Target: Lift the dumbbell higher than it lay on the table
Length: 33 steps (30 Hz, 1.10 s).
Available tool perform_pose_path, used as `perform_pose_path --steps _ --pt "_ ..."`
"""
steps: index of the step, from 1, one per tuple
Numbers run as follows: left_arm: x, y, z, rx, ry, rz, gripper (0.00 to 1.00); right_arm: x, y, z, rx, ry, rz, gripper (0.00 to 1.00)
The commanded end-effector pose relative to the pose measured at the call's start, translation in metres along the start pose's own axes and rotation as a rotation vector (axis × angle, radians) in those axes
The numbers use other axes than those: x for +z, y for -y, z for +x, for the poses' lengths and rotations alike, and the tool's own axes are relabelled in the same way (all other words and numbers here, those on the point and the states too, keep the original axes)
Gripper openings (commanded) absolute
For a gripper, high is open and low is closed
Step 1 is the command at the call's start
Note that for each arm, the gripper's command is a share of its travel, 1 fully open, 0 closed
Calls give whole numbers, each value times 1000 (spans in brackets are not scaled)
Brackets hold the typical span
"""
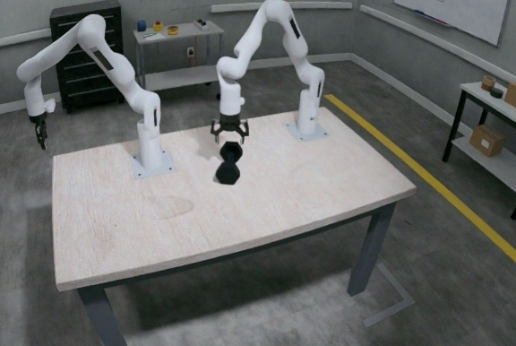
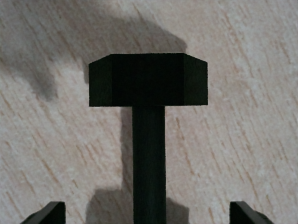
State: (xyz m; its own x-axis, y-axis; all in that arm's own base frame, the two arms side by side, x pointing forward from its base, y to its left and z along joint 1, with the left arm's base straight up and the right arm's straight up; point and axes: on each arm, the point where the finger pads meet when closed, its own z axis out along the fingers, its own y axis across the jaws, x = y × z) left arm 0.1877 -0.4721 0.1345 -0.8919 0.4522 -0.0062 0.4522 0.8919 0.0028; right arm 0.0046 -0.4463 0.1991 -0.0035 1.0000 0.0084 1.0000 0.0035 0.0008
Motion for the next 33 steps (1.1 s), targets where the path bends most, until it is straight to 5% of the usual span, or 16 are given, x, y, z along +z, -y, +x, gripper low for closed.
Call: perform_pose_path --steps 1,17,33 --pt "9 -2 0 -14 -3 1 1000 -1 0 -4 -6 8 1 1000" --pt "93 -3 2 -13 -4 1 1000 -1 0 -4 -6 8 1 1000" --pt "97 -2 1 -13 -1 4 1000 -1 0 -4 -6 8 1 1000"
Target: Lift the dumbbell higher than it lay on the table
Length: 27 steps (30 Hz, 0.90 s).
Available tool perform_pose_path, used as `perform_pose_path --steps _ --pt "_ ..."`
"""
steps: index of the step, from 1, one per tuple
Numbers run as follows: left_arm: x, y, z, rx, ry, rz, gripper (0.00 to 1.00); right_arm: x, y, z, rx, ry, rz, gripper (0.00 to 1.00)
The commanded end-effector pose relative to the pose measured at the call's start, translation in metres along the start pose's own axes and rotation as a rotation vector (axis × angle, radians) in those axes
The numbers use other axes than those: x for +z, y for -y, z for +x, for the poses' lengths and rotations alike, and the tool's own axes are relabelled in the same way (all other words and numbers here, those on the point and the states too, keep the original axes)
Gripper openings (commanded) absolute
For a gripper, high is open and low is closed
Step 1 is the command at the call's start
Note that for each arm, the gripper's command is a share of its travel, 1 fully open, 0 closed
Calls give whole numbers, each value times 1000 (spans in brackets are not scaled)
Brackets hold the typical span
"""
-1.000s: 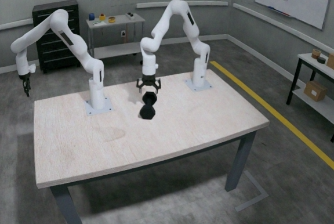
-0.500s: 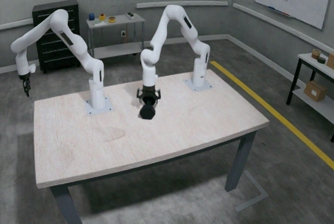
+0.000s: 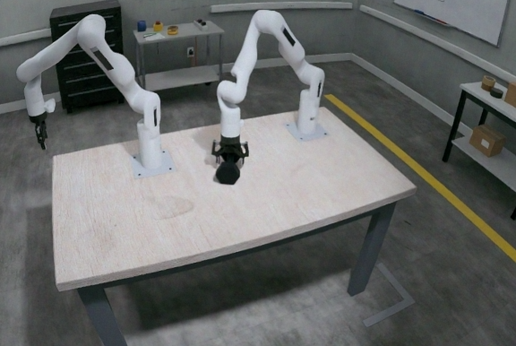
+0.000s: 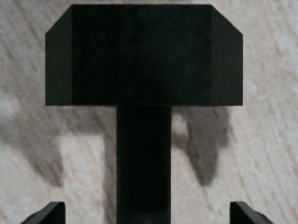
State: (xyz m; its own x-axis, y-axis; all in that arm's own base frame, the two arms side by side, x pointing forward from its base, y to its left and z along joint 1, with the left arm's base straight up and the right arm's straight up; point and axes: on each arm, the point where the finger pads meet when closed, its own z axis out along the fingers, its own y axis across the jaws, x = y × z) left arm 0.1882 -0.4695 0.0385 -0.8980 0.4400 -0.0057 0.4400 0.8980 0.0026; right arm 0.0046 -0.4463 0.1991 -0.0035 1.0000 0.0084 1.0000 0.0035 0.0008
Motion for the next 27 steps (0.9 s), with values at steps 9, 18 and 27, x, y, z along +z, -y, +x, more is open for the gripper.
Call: perform_pose_path --steps 9,18,27 --pt "1 0 0 0 -1 4 99 -1 0 -4 -6 8 1 1000" --pt "1 0 0 0 -1 3 99 -1 0 -4 -6 8 1 1000" --pt "1 0 0 0 -1 3 99 -1 0 -4 -6 8 1 1000"
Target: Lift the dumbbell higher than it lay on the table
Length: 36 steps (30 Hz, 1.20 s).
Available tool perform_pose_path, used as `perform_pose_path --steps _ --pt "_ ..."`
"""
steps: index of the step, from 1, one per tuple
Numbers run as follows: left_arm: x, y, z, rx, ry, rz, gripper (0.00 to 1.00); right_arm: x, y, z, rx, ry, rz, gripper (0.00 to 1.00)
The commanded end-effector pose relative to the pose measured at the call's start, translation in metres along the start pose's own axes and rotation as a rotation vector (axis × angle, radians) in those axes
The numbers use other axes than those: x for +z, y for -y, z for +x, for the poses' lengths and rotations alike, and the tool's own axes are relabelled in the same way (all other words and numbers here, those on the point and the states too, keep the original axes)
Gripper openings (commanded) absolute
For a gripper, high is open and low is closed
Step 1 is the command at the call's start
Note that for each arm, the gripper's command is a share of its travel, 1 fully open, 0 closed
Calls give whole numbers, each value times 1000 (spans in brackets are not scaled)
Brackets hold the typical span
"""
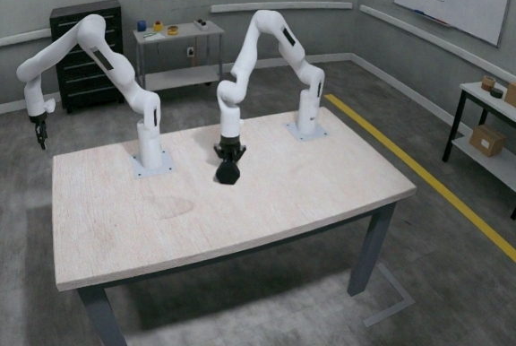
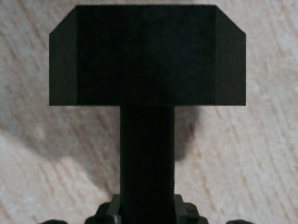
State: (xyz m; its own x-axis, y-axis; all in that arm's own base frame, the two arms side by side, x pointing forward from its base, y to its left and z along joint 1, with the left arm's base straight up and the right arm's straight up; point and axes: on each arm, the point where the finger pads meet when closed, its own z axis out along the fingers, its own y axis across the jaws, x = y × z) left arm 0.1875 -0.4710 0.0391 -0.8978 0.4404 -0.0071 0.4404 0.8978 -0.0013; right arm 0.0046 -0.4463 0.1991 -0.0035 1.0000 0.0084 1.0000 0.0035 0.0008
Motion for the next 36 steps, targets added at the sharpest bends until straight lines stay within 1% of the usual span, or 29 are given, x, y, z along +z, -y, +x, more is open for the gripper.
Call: perform_pose_path --steps 1,9,18,20,21,22,35,36 --pt "1 -2 0 0 -3 -1 99 -1 0 -4 -6 8 1 1000" --pt "-5 -2 1 0 -8 -5 99 -1 0 -4 -6 8 1 1000" --pt "-20 -1 0 0 -5 -2 99 -1 0 -4 -6 8 1 1000" --pt "-20 -1 0 0 -5 -2 99 -1 0 -4 -6 8 1 1000" --pt "-22 0 -2 0 1 2 99 -1 0 -4 -6 8 1 1000" --pt "-25 -1 0 0 -5 -2 99 -1 0 -4 -6 8 1 1000" --pt "-63 -2 0 0 -4 -2 99 -1 0 -4 -6 8 1 1000" --pt "-63 -2 0 0 -4 -2 99 -1 0 -4 -6 8 1 1000"
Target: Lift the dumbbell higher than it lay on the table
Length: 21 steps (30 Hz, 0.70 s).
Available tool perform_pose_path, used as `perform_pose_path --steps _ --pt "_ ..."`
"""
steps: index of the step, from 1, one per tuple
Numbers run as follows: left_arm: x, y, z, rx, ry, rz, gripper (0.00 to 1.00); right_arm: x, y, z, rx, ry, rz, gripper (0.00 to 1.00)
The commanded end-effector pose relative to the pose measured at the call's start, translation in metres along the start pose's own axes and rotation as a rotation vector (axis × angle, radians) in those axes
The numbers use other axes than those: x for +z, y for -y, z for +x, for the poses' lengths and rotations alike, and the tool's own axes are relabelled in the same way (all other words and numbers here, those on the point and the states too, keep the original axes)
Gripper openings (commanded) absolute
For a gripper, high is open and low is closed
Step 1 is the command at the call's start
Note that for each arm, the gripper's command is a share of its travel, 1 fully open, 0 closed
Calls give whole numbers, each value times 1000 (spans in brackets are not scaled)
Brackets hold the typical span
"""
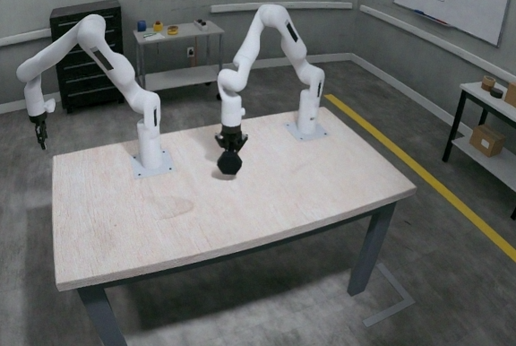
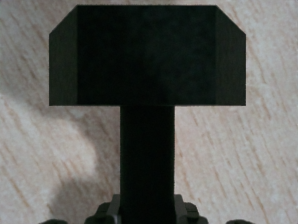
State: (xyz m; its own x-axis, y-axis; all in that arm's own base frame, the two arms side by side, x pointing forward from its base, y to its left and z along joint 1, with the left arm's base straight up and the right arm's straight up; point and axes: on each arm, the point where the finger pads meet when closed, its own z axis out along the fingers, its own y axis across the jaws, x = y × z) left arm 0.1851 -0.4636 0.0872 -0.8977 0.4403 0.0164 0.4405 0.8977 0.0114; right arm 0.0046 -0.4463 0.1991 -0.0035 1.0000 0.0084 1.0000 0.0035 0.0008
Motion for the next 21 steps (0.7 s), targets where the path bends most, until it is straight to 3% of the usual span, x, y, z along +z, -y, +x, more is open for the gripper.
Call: perform_pose_path --steps 1,21 --pt "-15 4 -5 0 19 10 99 -1 0 -4 -6 8 1 1000" --pt "-65 3 -4 -1 20 10 99 -1 0 -4 -6 8 1 1000"
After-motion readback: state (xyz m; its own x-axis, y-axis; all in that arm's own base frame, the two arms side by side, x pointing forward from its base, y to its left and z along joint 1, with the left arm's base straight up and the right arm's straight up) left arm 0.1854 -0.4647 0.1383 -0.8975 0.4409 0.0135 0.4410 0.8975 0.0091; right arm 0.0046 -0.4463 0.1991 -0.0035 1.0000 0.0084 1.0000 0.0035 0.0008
